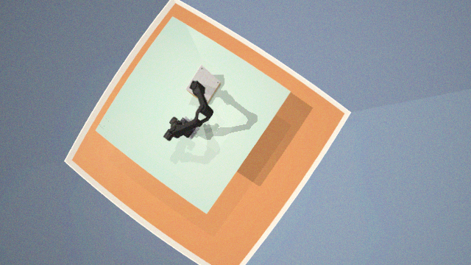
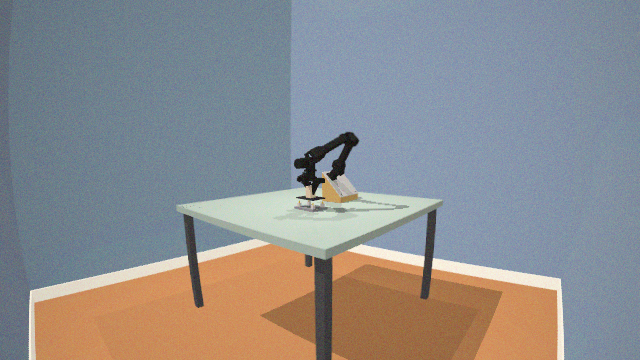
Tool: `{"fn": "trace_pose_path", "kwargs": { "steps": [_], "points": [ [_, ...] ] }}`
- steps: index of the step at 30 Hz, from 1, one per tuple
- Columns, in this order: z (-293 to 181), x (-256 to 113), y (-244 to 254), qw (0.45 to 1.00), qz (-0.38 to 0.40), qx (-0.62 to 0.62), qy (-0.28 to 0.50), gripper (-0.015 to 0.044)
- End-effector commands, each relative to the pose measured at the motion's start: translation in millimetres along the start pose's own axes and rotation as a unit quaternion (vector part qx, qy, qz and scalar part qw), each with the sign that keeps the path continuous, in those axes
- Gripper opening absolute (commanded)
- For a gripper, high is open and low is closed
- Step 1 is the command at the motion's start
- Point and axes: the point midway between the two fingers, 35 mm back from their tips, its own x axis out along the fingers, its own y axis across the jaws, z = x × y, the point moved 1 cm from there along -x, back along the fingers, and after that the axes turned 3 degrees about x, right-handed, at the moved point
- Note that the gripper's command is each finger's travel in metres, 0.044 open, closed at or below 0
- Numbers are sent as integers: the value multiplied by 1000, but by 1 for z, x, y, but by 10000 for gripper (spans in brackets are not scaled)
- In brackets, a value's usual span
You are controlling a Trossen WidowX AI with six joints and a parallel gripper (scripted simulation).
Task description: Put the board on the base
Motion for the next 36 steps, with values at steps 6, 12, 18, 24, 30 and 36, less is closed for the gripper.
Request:
{"fn": "trace_pose_path", "kwargs": {
  "steps": [6,12,18,24,30,36],
  "points": [
    [-1,9,-1,1000,2,3,1,0],
    [0,7,0,1000,0,0,0,0],
    [0,7,0,1000,0,-1,0,0],
    [1,10,1,1000,0,-1,0,0],
    [2,13,0,1000,0,0,0,0],
    [1,15,0,1000,0,1,0,0]
  ]
}}
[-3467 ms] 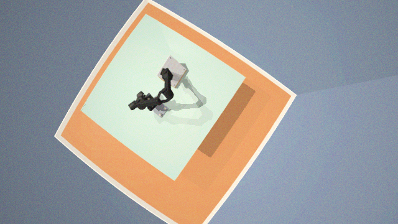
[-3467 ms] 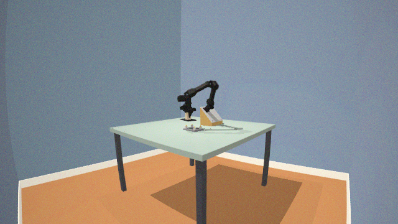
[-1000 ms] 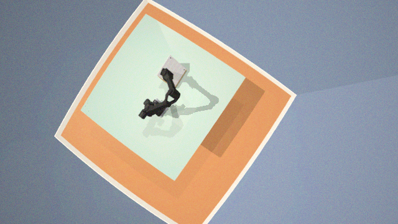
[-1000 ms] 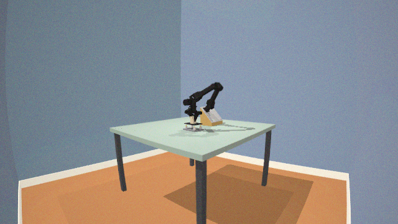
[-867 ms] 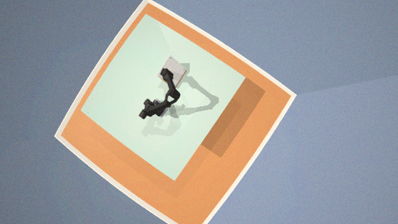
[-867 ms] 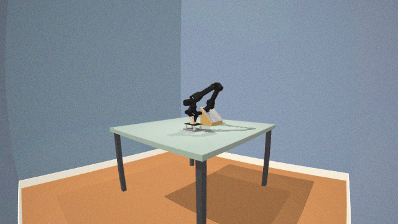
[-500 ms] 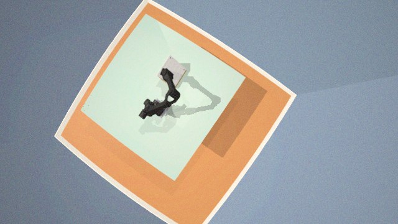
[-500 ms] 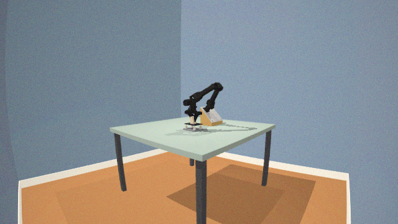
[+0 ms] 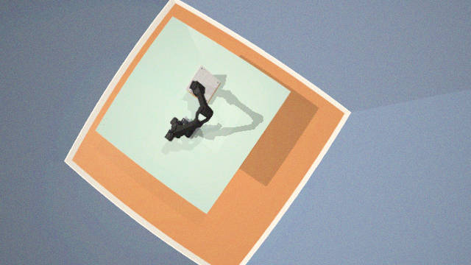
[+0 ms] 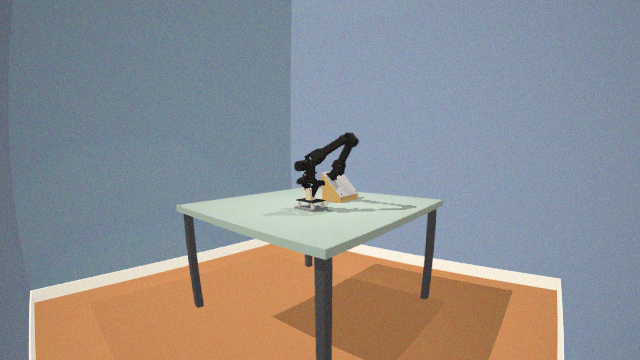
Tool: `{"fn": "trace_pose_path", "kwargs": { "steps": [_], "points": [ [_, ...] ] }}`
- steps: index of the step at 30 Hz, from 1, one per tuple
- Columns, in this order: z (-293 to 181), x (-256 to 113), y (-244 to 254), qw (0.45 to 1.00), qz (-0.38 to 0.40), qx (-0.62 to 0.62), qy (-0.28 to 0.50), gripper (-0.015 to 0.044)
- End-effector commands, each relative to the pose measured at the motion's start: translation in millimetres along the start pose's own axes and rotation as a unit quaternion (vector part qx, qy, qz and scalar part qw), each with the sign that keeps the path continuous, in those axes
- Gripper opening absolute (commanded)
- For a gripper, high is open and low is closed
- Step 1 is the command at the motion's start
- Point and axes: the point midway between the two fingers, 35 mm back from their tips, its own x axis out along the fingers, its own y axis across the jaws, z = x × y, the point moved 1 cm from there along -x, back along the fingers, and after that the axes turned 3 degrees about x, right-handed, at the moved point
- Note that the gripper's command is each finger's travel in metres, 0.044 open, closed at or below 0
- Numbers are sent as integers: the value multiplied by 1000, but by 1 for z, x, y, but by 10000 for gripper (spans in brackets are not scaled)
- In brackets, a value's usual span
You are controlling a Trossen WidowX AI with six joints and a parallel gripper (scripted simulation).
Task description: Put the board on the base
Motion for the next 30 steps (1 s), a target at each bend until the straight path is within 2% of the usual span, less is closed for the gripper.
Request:
{"fn": "trace_pose_path", "kwargs": {
  "steps": [1,12,28,30],
  "points": [
    [-1,2,-1,1000,0,3,0,0],
    [-3,6,-1,1000,1,3,0,0],
    [-2,4,-1,1000,0,2,0,420],
    [-2,-4,-1,1000,-1,2,0,440]
  ]
}}
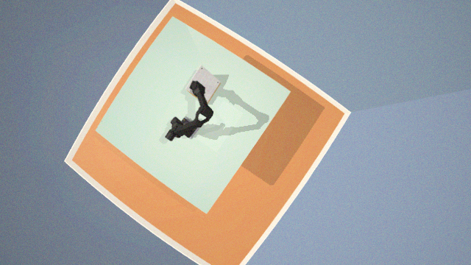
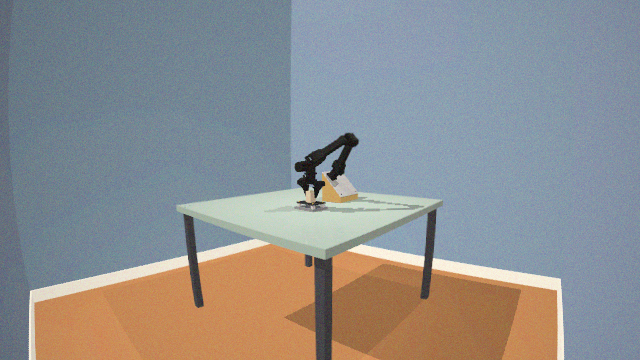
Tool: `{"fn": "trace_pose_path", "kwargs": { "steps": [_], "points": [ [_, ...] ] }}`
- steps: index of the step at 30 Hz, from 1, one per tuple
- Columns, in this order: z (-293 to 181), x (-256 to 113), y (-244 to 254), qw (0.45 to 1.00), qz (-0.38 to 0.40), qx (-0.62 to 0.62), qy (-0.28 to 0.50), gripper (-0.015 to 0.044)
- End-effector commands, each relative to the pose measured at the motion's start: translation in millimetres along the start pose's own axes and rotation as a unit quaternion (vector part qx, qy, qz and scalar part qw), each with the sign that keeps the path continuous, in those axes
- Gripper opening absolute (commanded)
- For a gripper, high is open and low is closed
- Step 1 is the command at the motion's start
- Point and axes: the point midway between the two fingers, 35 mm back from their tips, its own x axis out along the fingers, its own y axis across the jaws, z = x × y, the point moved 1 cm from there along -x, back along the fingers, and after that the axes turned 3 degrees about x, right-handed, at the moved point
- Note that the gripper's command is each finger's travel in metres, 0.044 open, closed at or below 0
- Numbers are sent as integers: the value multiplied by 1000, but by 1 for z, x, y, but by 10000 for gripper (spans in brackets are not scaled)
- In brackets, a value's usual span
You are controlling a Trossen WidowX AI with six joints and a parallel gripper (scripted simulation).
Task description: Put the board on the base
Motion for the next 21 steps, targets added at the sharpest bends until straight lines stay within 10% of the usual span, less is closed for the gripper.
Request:
{"fn": "trace_pose_path", "kwargs": {
  "steps": [1,21],
  "points": [
    [1,-13,0,1000,-1,-1,-2,440],
    [-2,-78,-1,1000,2,3,0,440]
  ]
}}
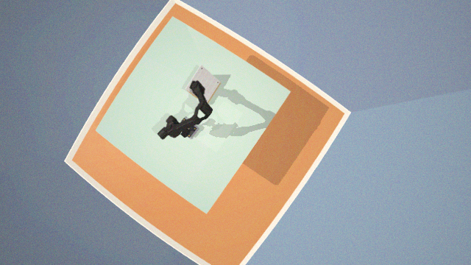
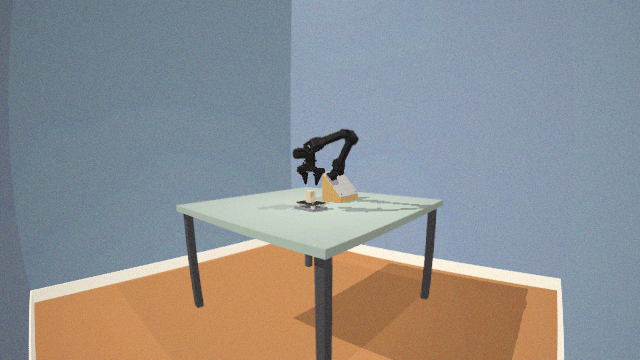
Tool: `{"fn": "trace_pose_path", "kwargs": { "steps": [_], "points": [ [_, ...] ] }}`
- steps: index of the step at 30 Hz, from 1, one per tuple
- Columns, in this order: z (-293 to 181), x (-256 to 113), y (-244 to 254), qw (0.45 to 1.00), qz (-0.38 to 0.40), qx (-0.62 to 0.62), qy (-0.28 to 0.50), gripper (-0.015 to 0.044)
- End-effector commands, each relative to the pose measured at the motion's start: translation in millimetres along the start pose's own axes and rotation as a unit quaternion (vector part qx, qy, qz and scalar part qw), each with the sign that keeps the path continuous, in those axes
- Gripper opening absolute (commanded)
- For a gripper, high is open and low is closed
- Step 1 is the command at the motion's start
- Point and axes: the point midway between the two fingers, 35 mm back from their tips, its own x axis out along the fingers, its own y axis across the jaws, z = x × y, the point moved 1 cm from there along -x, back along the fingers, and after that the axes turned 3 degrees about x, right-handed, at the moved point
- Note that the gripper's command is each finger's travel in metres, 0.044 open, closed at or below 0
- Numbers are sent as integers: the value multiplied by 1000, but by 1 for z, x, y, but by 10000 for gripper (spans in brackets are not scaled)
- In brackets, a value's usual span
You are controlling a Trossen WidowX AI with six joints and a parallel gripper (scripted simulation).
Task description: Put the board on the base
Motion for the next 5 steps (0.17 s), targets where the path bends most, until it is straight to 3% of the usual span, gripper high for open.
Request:
{"fn": "trace_pose_path", "kwargs": {
  "steps": [1,5],
  "points": [
    [0,-5,2,1000,-2,-4,0,440],
    [0,-5,2,1000,-2,-4,0,440]
  ]
}}
